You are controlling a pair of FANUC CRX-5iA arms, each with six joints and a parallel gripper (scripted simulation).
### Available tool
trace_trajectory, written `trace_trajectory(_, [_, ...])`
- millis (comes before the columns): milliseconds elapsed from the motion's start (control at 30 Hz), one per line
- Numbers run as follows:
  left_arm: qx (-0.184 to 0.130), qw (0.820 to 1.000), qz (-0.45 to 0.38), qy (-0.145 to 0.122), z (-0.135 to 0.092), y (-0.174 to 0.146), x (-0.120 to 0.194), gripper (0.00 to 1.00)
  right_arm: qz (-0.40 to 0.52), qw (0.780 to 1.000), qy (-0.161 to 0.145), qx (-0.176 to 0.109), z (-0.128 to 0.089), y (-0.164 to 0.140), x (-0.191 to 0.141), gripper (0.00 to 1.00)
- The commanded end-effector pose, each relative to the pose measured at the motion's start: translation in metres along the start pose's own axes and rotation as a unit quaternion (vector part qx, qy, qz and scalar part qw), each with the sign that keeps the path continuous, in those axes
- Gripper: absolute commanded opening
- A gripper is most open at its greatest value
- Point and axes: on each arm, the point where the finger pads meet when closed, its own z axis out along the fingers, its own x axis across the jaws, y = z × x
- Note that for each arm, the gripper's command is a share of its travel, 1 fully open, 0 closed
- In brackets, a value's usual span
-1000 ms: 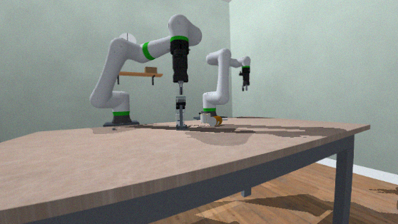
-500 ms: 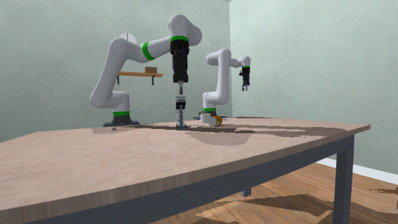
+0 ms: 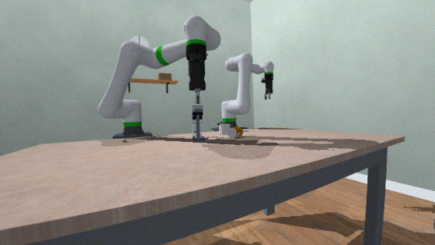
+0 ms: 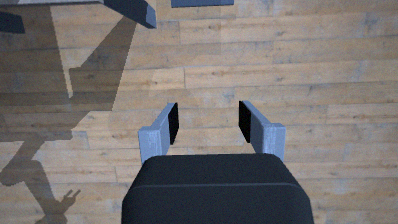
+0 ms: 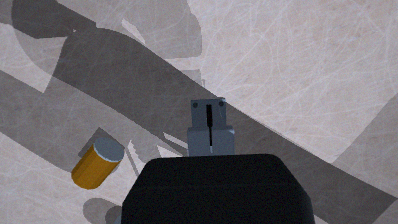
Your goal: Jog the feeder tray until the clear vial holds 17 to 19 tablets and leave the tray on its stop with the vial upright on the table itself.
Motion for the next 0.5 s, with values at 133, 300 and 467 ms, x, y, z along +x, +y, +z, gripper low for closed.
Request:
trace_trajectory(133, [-0.001, 1.000, 0.000, 0.000, -0.001, 0.000, 0.000, 1.00, 0.000, 1.000, -0.001, 0.001, 0.002, 0.011, 0.000, 0.00])
trace_trajectory(300, [-0.001, 1.000, 0.000, 0.000, -0.001, 0.000, 0.000, 1.00, 0.000, 1.000, -0.001, 0.001, 0.004, 0.020, 0.000, 0.00])
trace_trajectory(467, [-0.001, 1.000, 0.000, 0.000, -0.001, 0.000, 0.000, 1.00, 0.000, 1.000, -0.001, 0.001, 0.007, 0.029, 0.000, 0.00])
